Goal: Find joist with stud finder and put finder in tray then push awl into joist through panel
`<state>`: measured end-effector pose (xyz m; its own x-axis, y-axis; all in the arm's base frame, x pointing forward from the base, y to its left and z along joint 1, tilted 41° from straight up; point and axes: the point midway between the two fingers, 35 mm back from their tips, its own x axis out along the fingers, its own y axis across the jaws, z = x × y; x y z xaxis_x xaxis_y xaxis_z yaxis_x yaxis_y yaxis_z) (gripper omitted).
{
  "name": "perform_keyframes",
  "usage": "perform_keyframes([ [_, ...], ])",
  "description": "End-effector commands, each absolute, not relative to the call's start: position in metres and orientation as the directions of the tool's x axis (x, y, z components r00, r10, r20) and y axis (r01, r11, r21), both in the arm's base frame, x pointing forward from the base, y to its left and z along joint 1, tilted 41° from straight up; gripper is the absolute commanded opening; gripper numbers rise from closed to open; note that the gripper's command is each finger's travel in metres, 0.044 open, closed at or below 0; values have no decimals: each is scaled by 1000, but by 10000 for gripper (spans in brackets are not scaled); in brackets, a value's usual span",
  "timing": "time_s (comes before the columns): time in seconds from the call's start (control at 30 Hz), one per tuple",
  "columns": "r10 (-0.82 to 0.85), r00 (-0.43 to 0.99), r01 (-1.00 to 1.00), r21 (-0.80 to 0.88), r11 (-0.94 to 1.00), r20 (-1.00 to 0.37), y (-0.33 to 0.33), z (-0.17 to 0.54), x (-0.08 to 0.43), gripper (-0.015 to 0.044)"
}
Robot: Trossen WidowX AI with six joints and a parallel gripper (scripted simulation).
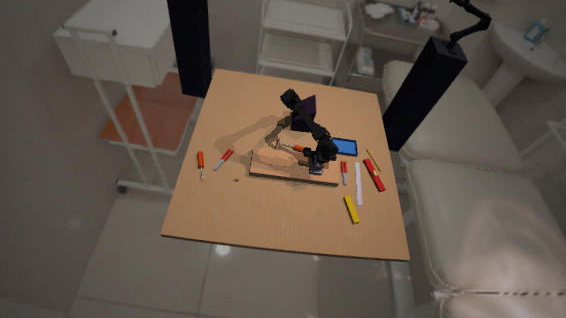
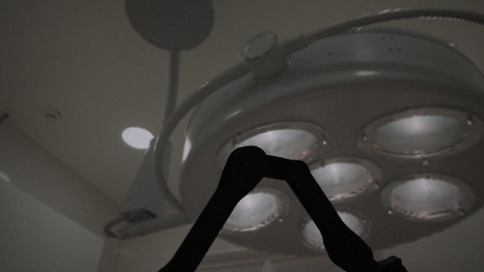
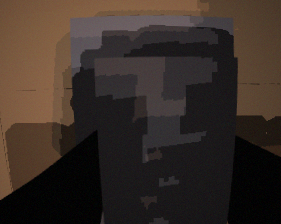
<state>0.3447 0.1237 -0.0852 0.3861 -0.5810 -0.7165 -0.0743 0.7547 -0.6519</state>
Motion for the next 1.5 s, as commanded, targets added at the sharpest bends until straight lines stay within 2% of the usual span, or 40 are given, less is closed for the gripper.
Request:
perform_keyframes([
  [0.0, -574, 386, -77, -645, 760, -722, 138, -97, 343, 0],
  [0.67, -570, 386, -77, -641, 763, -725, 188, -137, 338, 0],
  [1.47, -572, 386, -77, -643, 762, -724, 163, -117, 341, 0],
])
